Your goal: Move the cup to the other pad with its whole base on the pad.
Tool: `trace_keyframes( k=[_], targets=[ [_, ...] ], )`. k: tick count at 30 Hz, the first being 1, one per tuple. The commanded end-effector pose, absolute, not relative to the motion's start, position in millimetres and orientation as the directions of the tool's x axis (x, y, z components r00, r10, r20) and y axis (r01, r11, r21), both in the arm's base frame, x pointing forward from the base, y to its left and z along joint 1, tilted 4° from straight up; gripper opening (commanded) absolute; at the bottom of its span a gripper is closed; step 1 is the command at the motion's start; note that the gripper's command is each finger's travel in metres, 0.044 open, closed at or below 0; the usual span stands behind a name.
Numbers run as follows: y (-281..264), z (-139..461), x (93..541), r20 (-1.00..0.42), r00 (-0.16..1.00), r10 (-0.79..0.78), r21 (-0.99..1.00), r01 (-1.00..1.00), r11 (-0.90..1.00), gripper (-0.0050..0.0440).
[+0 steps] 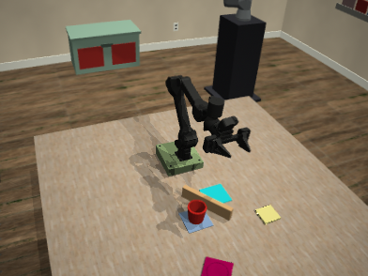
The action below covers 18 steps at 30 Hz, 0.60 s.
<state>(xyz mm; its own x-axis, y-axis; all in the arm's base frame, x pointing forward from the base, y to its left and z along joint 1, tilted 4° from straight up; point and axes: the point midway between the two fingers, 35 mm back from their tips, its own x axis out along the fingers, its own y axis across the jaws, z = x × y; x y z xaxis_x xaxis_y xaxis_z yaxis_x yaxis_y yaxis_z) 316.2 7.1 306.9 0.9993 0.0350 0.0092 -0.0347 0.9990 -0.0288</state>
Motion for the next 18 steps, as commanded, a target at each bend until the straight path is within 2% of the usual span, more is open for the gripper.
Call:
trace_keyframes(
  k=[1,17,18],
  targets=[
    [7.1,306.9,316.2,0.009,0.999,0.035,-0.029,-0.035,0.999,0.0400],
    [7.1,306.9,316.2,0.009,0.999,0.035,-0.029,-0.035,0.999,0.0400],
    [5.9,304.6,317.9,-0.006,0.999,0.032,-0.016,-0.032,0.999,0.0376]
  ],
)
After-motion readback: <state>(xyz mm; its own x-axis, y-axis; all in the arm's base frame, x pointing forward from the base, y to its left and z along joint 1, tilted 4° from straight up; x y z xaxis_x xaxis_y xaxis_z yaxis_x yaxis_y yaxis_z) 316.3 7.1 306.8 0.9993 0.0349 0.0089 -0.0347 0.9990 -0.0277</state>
